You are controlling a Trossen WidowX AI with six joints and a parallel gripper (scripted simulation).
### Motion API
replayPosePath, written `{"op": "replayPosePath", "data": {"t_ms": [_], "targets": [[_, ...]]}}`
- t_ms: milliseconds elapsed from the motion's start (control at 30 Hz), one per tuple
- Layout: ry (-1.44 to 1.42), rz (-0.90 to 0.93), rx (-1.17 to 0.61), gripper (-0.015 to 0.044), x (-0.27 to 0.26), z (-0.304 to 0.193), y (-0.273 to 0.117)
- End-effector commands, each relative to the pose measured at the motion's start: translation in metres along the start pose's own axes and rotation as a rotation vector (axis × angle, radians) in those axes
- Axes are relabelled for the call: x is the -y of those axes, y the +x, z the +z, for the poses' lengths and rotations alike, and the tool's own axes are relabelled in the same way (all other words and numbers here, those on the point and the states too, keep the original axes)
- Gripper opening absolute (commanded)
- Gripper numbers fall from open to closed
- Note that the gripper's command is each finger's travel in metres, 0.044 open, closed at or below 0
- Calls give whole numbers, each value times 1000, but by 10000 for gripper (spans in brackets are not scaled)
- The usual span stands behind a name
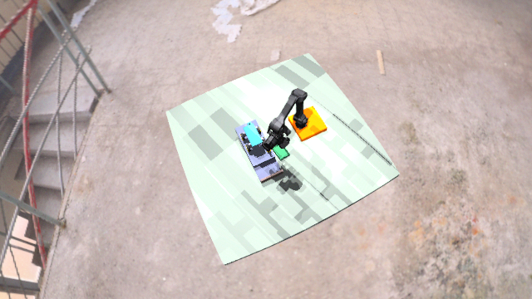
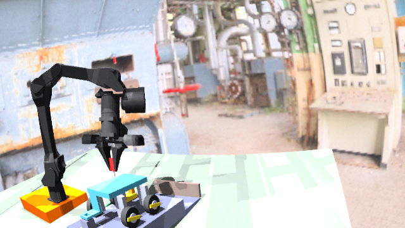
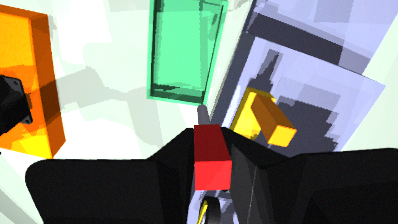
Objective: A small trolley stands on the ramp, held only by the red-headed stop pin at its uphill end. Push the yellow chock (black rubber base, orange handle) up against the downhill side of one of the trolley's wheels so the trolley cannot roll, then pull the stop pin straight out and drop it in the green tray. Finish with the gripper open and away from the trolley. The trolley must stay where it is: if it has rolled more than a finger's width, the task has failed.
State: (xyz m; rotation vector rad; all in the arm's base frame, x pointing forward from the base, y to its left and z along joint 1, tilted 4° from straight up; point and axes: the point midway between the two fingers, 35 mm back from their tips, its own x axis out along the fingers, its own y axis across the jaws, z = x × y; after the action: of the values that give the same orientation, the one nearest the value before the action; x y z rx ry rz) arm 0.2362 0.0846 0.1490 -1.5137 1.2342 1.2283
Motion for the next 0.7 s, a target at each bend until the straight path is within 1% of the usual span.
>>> {"op": "replayPosePath", "data": {"t_ms": [0, 667], "targets": [[-109, -22, 22, 0, -1, -1, -1], [-716, -112, 89, 0, -3, -4, -1]]}}
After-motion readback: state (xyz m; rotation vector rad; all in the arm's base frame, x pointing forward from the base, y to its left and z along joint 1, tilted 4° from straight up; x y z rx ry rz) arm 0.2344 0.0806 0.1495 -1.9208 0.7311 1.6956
